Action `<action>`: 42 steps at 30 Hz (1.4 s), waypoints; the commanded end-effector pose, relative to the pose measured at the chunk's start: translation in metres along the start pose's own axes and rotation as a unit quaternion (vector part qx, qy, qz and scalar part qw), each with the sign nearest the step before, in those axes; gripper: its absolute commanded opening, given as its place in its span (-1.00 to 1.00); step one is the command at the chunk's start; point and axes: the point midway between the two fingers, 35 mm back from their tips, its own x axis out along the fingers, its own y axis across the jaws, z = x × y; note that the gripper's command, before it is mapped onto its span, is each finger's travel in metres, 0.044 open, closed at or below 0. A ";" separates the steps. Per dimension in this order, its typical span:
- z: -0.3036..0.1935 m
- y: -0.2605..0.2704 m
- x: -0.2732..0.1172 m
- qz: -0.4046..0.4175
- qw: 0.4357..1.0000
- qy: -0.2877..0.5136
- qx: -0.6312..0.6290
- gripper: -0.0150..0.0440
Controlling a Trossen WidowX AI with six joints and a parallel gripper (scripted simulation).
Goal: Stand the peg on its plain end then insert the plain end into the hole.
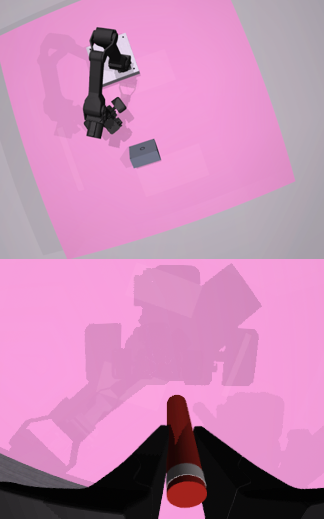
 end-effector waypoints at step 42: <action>0.027 0.013 0.014 -0.069 0.990 -0.110 -0.047 -0.49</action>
